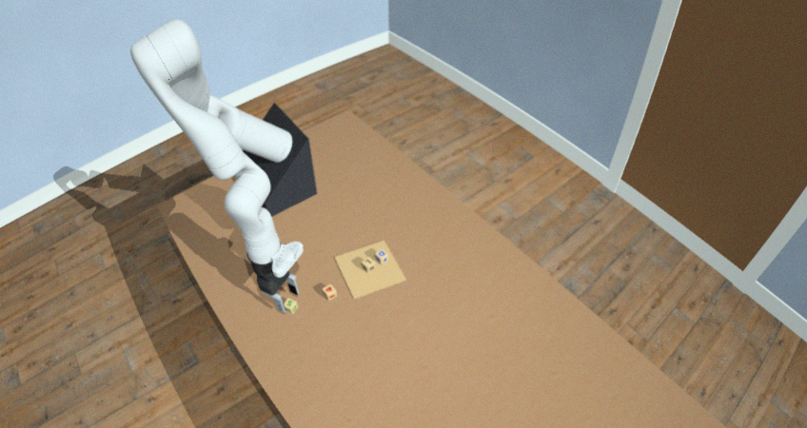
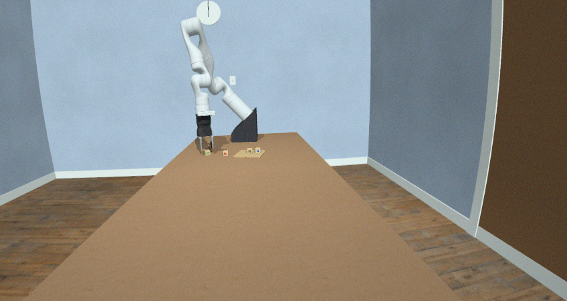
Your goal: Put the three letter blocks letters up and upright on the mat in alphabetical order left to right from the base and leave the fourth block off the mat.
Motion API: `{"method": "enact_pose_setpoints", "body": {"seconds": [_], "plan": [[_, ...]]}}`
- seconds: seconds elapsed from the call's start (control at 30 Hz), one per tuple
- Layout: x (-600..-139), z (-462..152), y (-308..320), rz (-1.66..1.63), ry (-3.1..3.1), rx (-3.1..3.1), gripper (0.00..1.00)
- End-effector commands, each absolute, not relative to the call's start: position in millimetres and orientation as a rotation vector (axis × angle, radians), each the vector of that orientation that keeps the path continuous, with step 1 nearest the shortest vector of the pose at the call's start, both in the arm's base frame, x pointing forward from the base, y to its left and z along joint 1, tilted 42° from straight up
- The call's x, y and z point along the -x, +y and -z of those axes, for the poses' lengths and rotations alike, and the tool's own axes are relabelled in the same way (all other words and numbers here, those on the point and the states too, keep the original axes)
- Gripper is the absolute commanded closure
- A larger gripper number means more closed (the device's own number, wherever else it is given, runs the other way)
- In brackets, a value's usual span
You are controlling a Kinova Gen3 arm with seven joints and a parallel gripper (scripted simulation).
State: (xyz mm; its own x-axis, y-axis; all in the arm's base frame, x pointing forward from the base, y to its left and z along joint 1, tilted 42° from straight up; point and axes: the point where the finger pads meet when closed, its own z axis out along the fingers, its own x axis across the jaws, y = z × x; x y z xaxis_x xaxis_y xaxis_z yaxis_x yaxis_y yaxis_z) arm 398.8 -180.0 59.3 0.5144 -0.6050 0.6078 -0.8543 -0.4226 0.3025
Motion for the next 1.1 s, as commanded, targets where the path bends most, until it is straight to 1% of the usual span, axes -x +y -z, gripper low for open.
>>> {"method": "enact_pose_setpoints", "body": {"seconds": [0.0,1.07], "plan": [[-397.7,-58.8,-179.9,-0.556,-1.190,-2.169,0.00],[-398.5,-57.9,-178.8,-0.556,-1.190,-2.169,0.00]]}}
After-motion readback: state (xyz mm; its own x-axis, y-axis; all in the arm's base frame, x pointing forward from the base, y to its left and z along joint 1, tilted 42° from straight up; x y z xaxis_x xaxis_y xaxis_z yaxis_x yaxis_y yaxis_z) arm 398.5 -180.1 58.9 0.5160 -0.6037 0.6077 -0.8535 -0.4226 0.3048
